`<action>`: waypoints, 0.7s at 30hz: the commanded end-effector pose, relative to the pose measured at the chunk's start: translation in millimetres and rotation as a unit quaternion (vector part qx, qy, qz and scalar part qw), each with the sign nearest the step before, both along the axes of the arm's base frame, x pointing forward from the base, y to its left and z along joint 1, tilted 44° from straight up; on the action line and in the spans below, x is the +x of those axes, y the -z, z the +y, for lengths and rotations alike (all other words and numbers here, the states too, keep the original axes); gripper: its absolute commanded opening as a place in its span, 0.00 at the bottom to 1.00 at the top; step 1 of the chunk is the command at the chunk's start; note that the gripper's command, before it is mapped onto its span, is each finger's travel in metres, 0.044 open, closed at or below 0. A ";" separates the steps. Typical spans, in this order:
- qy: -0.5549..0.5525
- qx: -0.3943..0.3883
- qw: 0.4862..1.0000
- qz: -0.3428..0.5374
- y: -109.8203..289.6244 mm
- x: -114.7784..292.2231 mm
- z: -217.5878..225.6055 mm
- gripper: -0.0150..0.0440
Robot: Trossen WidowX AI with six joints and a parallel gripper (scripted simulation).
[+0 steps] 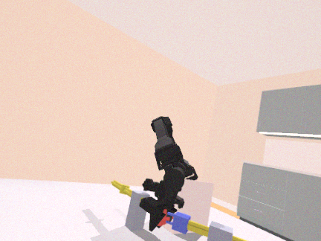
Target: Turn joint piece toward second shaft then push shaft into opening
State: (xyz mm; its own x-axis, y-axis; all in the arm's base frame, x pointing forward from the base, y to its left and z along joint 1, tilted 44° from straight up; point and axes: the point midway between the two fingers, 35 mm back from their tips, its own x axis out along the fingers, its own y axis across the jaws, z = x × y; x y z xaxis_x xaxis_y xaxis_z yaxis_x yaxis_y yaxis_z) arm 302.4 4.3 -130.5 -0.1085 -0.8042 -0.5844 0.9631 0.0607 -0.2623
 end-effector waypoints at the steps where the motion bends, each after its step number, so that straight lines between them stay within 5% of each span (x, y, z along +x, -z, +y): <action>1: 0.001 -0.002 1.000 -0.002 -0.1 -0.1 0.0 0.25; 11: 0.000 0.000 1.000 0.000 0.0 0.0 0.0 0.25; 16: 0.000 0.000 1.000 0.000 0.0 0.0 0.0 0.48; 21: 0.000 0.000 1.000 0.000 0.0 0.0 0.0 0.59</action>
State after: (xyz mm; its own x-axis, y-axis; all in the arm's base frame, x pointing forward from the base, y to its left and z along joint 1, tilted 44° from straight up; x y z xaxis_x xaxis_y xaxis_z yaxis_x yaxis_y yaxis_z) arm 302.4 4.3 -130.5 -0.1086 -0.8042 -0.5844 0.9631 0.0605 -0.2621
